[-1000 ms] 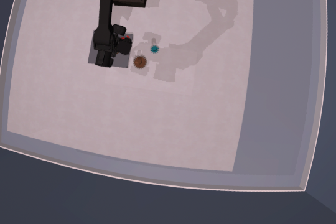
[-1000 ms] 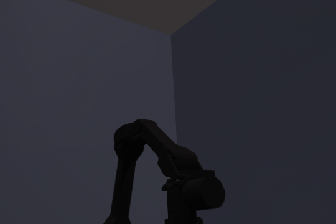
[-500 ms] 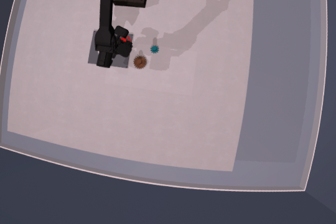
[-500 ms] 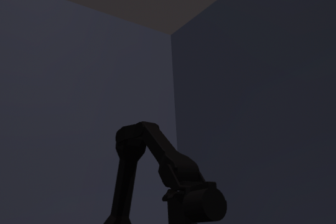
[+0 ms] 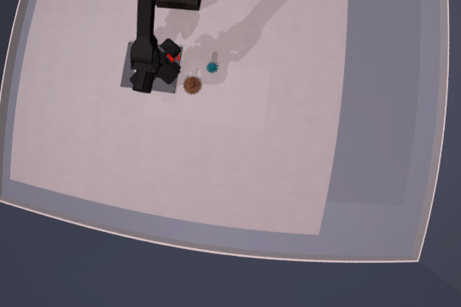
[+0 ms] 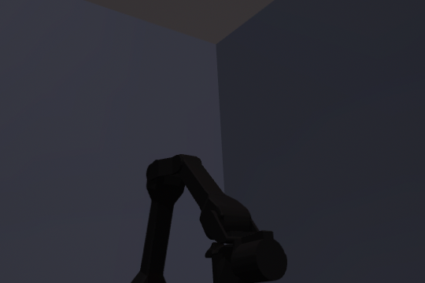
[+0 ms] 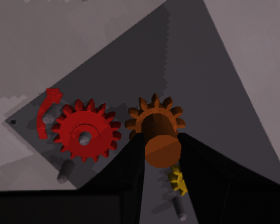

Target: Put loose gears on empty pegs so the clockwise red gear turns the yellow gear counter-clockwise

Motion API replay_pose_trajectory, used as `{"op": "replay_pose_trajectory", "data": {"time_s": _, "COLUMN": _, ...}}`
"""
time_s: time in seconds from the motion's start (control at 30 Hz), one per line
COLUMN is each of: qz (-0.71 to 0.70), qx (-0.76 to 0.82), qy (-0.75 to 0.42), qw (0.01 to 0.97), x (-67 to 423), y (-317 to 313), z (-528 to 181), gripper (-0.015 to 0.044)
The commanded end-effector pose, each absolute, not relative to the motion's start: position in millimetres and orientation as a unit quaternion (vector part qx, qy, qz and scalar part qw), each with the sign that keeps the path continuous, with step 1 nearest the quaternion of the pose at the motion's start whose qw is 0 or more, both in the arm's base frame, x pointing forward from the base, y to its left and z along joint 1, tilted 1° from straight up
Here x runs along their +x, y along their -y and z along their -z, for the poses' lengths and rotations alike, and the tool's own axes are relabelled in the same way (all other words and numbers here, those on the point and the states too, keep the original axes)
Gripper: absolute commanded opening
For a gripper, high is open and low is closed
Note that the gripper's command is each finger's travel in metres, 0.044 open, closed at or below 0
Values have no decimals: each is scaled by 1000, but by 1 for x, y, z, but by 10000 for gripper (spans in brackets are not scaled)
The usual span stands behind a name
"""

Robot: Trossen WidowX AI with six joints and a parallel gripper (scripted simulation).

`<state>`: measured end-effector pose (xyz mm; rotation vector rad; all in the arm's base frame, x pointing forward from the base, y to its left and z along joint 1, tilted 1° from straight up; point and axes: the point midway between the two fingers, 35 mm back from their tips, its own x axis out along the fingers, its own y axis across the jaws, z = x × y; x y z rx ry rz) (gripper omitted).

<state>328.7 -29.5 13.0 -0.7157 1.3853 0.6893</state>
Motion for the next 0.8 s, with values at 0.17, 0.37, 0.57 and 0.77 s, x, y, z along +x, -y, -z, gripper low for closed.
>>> {"op": "replay_pose_trajectory", "data": {"time_s": 0.17, "qz": -337, "qx": -335, "qy": -609, "qw": 636, "x": 322, "y": 28, "z": -8, "gripper": 0}}
{"op": "replay_pose_trajectory", "data": {"time_s": 0.37, "qz": -387, "qx": -387, "qy": -578, "qw": 605, "x": 321, "y": 28, "z": -13, "gripper": 0}}
{"op": "replay_pose_trajectory", "data": {"time_s": 0.57, "qz": -434, "qx": -436, "qy": -544, "qw": 571, "x": 321, "y": 29, "z": -13, "gripper": 0}}
{"op": "replay_pose_trajectory", "data": {"time_s": 0.77, "qz": -433, "qx": -435, "qy": -545, "qw": 572, "x": 322, "y": 29, "z": -8, "gripper": 0}}
